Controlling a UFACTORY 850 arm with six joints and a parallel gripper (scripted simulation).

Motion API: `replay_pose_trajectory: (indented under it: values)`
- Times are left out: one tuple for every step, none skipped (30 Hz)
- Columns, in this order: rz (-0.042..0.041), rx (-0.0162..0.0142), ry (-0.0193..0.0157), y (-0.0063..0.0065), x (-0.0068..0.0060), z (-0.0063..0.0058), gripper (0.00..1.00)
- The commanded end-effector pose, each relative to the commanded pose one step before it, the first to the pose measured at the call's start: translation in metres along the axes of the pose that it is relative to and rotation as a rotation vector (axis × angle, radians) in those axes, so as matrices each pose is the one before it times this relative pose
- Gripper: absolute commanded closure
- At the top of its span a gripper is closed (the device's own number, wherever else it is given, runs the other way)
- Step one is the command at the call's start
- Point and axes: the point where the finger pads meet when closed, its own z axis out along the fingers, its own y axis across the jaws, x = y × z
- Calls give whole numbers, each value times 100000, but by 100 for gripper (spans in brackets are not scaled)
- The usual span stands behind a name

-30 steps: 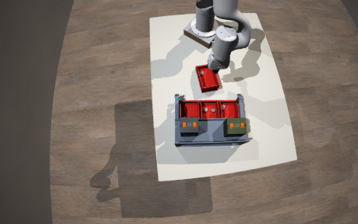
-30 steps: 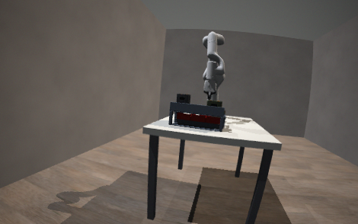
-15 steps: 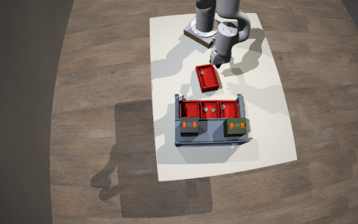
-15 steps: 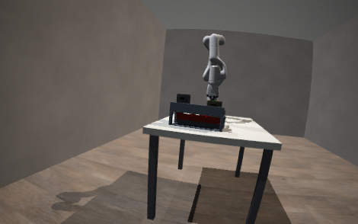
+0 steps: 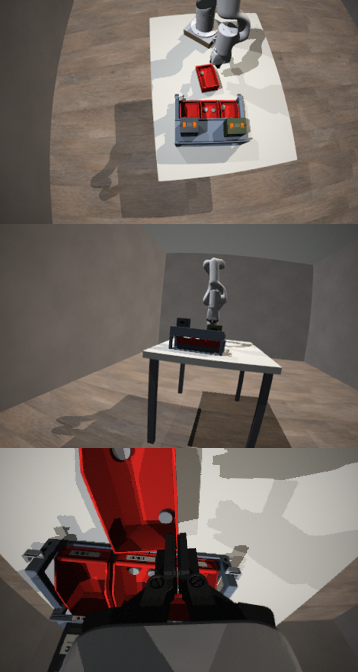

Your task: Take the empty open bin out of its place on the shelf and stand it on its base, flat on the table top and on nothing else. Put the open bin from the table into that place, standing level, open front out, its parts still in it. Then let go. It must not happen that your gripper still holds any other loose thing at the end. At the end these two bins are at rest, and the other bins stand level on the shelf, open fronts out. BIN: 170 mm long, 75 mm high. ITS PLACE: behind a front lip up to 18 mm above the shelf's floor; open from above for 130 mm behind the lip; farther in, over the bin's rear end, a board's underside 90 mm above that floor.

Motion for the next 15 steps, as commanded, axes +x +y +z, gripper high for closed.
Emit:
replay_pose_trajectory:
  values:
    - [61,365,-177,1,-117,52,100]
    - [0,0,0,0,0,0,74]
    - [0,0,0,0,0,0,74]
    - [0,0,0,0,0,0,74]
    - [0,0,0,0,0,0,74]
    - [0,0,0,0,0,0,74]
    - [0,0,0,0,0,0,74]
    - [0,0,0,0,0,0,74]
    - [0,0,0,0,0,0,74]
    - [0,0,0,0,0,0,74]
    - [0,0,0,0,0,0,74]
    - [0,0,0,0,0,0,74]
    - [0,0,0,0,0,0,74]
    - [0,0,0,0,0,0,74]
    - [0,0,0,0,0,0,74]
